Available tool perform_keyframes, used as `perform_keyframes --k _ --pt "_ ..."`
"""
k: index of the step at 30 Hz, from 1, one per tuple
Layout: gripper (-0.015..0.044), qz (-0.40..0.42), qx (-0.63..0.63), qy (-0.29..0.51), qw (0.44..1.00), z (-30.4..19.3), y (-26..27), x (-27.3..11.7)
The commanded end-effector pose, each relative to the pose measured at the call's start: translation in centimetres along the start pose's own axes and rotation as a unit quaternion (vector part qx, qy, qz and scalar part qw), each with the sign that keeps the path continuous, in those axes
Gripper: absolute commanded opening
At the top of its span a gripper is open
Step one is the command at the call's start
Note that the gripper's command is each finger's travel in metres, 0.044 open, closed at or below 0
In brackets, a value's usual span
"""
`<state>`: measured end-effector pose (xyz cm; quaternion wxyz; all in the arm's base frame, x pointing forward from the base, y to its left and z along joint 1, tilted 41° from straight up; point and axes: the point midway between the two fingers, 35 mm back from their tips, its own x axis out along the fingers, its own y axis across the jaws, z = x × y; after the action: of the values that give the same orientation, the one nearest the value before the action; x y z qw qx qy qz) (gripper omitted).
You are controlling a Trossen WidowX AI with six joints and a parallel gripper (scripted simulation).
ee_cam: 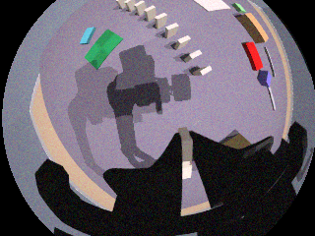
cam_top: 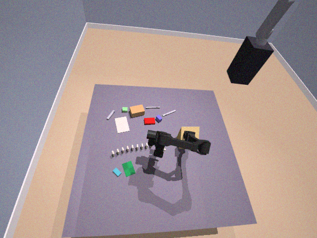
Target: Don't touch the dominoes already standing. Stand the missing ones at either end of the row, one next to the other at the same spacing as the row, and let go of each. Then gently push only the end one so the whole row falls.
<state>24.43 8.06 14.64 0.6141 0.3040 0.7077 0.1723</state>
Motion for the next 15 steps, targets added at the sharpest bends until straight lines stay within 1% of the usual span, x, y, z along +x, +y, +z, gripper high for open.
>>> perform_keyframes --k 1,3,5,10,15 --pt "0.0026 0.002 -0.112 -0.004 0.994 -3.8 3.5 -0.3" --pt "0.0026 0.005 -0.18 -0.003 0.984 -6.5 5.2 -0.3" --pt "0.0026 0.008 -0.222 -0.003 0.975 -8.2 6.0 -0.4" --pt "0.0026 0.007 -0.229 -0.003 0.973 -8.4 6.1 -0.4" --pt "0.0026 -0.032 -0.26 -0.021 0.965 -8.1 5.4 0.9"
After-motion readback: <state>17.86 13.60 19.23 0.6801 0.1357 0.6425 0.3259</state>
